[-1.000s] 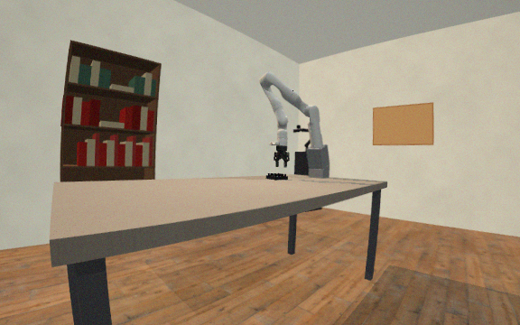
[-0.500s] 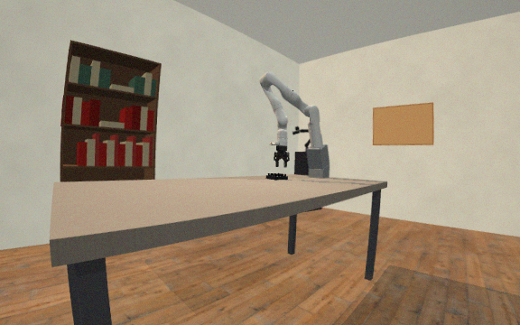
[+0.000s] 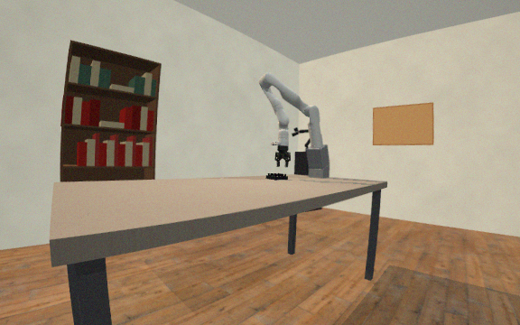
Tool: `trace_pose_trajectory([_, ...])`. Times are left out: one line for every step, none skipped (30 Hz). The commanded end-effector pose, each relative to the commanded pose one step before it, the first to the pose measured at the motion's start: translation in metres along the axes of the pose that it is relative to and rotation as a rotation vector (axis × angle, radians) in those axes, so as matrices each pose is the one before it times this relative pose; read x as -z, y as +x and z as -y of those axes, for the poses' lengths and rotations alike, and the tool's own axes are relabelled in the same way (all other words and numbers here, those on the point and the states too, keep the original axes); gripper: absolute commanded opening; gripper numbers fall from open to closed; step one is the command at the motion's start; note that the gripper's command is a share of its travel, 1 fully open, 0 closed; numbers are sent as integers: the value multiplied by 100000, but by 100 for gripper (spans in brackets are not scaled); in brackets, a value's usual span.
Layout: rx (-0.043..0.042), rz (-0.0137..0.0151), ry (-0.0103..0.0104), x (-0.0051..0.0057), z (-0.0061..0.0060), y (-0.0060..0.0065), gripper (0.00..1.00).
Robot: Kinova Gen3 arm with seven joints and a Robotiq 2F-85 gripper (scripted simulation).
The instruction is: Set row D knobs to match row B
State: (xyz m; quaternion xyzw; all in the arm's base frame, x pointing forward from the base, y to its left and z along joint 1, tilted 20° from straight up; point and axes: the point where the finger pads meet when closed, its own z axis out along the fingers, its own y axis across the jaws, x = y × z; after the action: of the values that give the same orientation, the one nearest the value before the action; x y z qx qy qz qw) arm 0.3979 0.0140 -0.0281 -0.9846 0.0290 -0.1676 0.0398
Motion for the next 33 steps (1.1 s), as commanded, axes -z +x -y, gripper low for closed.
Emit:
trace_pose_trajectory([-357,381,210,-58,-33,-654,100])
trace_pose_trajectory([3,0,-1,-1,0,-198,100])
trace_pose_trajectory([3,1,-3,-1,-1,-208,100])
trace_pose_trajectory([3,-2,2,0,0,-214,100])
trace_pose_trajectory([4,2,-5,-2,-2,-221,100])
trace_pose_trajectory([3,-2,2,0,0,-223,100])
trace_pose_trajectory([4,2,-5,-2,-2,-226,100])
trace_pose_trajectory([3,-1,0,0,0,-226,100])
trace_pose_trajectory([4,1,-3,-1,-1,-224,100])
trace_pose_trajectory([3,0,-1,-1,-1,-220,100])
trace_pose_trajectory([3,0,-2,-1,-1,-215,100])
trace_pose_trajectory([3,0,-2,-1,-1,-208,100])
trace_pose_trajectory([3,-2,1,0,0,-199,100])
trace_pose_trajectory([3,1,-4,-2,-1,-190,100])
trace_pose_trajectory([3,-1,0,0,0,-179,100])
trace_pose_trajectory([0,0,0,0,0,0,100])
trace_pose_trajectory([0,0,0,0,0,0,100])
trace_pose_trajectory([2,-1,0,0,0,-167,100])
trace_pose_trajectory([3,1,-3,-1,-1,-154,100])
trace_pose_trajectory([2,0,-1,0,0,-140,100])
trace_pose_trajectory([1,-2,3,1,0,-125,100])
trace_pose_trajectory([2,1,-3,-1,-1,-111,100])
trace_pose_trajectory([2,1,-3,-1,-1,-97,100])
trace_pose_trajectory([1,0,-1,0,0,-82,100])
trace_pose_trajectory([1,0,0,0,0,-67,100])
trace_pose_trajectory([1,-1,1,0,0,-54,100])
trace_pose_trajectory([0,-1,1,0,0,-41,100])
trace_pose_trajectory([0,-1,1,0,0,-29,100])
trace_pose_trajectory([0,0,1,0,0,-19,100])
trace_pose_trajectory([0,0,0,0,0,-11,100])
trace_pose_trajectory([-36,-101,-6,-17,2,55,100])
trace_pose_trajectory([-24,-66,-4,-11,2,39,100])
trace_pose_trajectory([0,0,0,0,0,0,100])
